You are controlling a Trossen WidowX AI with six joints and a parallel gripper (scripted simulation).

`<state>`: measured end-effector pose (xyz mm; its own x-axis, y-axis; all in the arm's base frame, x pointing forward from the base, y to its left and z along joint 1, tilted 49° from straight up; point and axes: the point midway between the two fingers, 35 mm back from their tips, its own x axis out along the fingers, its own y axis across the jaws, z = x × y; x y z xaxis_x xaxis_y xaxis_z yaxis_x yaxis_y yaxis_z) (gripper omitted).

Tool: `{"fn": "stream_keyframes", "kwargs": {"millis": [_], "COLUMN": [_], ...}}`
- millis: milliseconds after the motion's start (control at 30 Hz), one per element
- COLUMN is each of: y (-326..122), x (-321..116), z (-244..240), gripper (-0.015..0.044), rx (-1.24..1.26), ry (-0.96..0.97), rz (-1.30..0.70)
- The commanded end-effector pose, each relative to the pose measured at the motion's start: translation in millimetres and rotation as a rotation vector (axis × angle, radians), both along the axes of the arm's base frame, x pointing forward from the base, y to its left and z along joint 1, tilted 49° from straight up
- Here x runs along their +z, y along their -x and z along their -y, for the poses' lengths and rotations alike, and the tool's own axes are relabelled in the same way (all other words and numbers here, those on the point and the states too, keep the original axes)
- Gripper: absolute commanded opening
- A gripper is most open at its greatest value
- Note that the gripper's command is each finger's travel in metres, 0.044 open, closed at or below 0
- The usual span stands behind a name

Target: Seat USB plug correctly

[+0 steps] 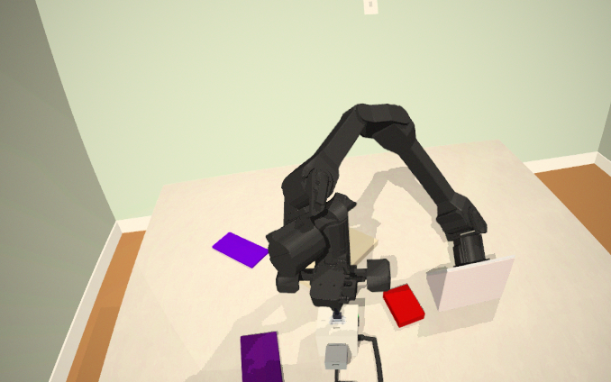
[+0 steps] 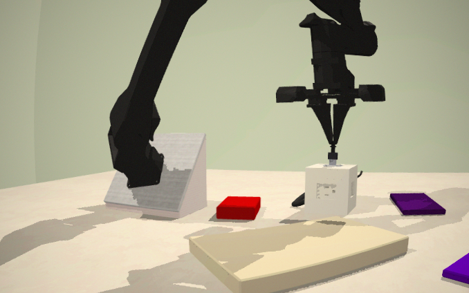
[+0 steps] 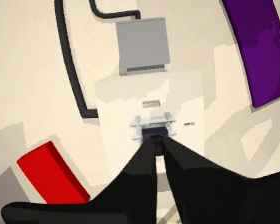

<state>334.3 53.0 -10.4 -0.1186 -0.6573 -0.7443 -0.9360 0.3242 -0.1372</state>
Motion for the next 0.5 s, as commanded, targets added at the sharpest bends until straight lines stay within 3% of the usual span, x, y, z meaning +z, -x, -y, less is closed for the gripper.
{"fn": "stream_keyframes", "kwargs": {"millis": [0,467], "y": [-0.4,-0.2], "x": [-0.1,-1.3], "z": [0.3,1.5], "gripper": [0.0,0.0], "rx": [0.004,0.004], "ry": [-0.001,-0.001], "rz": [0.0,0.0]}}
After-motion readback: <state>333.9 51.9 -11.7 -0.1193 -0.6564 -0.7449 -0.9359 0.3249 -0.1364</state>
